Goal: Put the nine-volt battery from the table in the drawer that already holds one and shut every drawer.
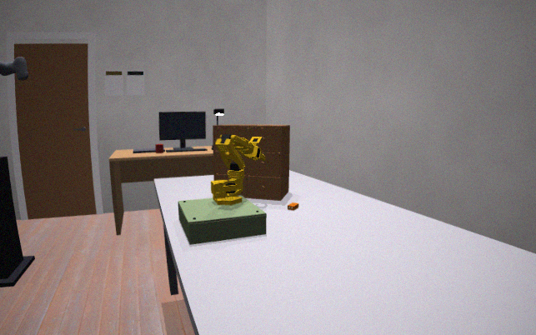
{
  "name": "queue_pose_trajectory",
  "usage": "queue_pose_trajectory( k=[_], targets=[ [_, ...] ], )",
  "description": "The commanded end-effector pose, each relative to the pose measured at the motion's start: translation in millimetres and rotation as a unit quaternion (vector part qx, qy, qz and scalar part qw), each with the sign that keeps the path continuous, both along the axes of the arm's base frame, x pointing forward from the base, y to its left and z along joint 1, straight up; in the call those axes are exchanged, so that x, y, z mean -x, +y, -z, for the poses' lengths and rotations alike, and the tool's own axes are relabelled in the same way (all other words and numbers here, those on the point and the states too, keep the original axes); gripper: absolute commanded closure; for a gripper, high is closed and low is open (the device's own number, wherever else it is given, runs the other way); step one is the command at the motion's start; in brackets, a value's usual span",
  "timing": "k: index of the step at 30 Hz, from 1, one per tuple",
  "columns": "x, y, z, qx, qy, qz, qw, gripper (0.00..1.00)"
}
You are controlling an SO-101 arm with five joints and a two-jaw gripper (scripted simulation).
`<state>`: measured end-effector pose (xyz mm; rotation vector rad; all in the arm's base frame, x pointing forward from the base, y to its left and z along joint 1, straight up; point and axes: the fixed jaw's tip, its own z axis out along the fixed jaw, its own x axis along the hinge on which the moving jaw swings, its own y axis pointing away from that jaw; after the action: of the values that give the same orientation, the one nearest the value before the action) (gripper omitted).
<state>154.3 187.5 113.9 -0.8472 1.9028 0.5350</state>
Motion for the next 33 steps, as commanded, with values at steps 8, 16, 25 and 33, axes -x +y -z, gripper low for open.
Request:
queue_pose_trajectory(
  k=[8,16,25,33],
  targets=[
    [2.7,0.1,6.6,0.006,0.009,-0.003,1.000,0.79],
    [3.1,-0.3,8.0,0.006,0.009,-0.003,1.000,0.79],
    [3.5,-0.7,9.1,0.006,0.009,-0.003,1.000,0.79],
    [3.6,-0.8,9.3,0.006,0.009,-0.003,1.000,0.79]
  ],
)
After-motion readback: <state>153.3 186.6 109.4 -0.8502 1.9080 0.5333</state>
